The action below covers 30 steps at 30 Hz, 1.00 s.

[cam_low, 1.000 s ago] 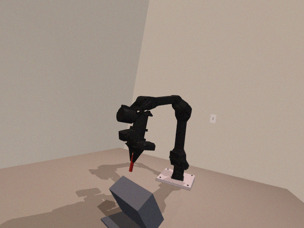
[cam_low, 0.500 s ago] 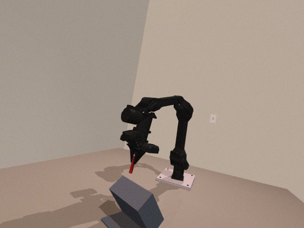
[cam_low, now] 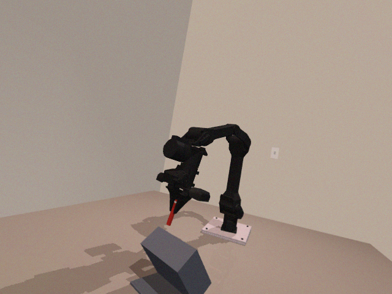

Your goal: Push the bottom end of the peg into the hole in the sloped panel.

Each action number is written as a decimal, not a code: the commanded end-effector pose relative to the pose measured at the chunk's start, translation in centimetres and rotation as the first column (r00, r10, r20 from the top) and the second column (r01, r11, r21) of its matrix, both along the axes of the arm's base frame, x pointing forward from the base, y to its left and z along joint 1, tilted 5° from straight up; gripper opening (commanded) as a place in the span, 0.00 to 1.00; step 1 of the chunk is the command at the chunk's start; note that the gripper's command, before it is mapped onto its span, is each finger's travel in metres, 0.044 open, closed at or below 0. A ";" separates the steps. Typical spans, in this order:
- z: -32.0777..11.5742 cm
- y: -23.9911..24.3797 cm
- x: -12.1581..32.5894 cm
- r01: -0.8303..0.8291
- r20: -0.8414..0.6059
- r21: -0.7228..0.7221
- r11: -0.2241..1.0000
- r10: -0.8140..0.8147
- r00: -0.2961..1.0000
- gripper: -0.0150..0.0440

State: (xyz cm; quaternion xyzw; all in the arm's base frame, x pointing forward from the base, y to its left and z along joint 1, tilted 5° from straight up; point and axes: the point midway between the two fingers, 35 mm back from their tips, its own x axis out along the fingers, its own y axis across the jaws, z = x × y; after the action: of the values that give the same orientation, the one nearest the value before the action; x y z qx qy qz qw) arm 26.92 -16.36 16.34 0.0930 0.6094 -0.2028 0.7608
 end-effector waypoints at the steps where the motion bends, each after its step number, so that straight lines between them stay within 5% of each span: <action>1: 0.0 0.4 0.3 -0.036 0.006 -0.029 0.999 0.036 0.999 0.25; 30: 0.2 2.9 2.3 -0.217 0.032 -0.188 0.958 0.227 0.973 0.25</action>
State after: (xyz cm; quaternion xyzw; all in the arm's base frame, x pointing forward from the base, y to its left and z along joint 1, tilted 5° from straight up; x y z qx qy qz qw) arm 29.02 -13.84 16.50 -0.0247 0.5795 -0.1731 0.7960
